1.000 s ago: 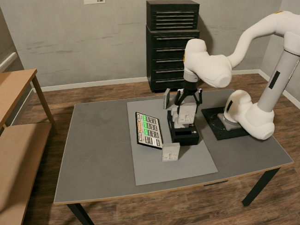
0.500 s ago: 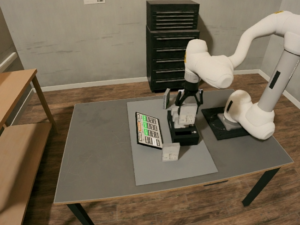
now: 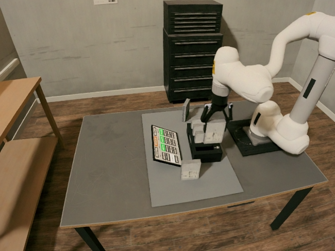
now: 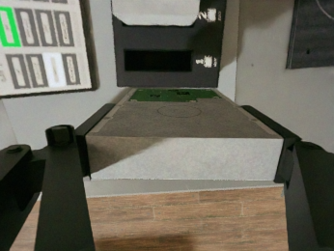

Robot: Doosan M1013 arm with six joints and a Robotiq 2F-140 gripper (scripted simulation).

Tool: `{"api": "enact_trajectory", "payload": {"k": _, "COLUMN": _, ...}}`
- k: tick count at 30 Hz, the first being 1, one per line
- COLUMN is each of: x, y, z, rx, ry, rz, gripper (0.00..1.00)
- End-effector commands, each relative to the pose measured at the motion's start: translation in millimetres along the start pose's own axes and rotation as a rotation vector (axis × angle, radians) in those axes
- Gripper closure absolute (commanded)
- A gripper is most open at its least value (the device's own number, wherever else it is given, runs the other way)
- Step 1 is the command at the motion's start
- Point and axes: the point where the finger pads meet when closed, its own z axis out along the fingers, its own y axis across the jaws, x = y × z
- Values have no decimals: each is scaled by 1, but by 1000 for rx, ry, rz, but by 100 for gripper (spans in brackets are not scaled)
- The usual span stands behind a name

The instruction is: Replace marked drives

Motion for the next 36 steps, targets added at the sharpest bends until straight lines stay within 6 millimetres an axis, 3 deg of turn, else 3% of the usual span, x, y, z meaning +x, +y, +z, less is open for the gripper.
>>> {"api": "enact_trajectory", "payload": {"k": 1, "x": -12, "y": 8, "z": -1, "rx": 1, "ry": 0, "rz": 0, "gripper": 90}}
{"api": "enact_trajectory", "payload": {"k": 10, "x": -47, "y": 33, "z": -1, "rx": 1, "ry": -1, "rz": 0, "gripper": 90}}
{"api": "enact_trajectory", "payload": {"k": 21, "x": -71, "y": 55, "z": -1, "rx": 1, "ry": -1, "rz": 0, "gripper": 90}}
{"api": "enact_trajectory", "payload": {"k": 36, "x": -82, "y": 66, "z": -1, "rx": 1, "ry": -1, "rz": 0, "gripper": 90}}
